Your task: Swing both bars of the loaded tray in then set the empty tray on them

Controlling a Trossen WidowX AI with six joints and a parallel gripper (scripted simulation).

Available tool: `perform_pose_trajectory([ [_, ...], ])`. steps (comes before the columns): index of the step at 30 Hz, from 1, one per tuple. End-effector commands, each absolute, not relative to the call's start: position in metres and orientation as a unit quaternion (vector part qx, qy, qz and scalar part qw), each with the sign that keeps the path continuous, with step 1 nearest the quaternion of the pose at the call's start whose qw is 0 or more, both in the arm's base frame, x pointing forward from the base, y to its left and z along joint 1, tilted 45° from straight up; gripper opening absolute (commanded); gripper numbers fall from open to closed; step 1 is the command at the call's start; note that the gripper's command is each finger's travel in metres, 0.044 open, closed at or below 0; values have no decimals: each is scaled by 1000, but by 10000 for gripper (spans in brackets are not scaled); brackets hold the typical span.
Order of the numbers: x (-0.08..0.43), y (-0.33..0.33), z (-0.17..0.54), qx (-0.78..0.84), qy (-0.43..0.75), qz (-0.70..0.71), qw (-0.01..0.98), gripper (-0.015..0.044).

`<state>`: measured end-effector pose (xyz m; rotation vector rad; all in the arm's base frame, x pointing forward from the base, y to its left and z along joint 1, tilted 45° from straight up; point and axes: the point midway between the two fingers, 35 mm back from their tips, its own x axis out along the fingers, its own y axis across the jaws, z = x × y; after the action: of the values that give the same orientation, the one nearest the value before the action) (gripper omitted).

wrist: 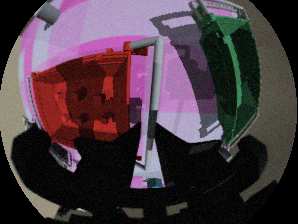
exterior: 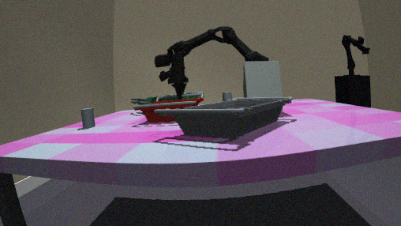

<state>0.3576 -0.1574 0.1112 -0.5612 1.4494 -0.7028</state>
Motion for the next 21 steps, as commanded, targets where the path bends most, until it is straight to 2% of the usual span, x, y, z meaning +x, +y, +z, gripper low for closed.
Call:
perform_pose_trajectory([
  [1, 361, -141, 106, -245, 641, -302, 662, 87],
  [21, 365, -119, 57, -245, 641, -301, 662, 87],
])
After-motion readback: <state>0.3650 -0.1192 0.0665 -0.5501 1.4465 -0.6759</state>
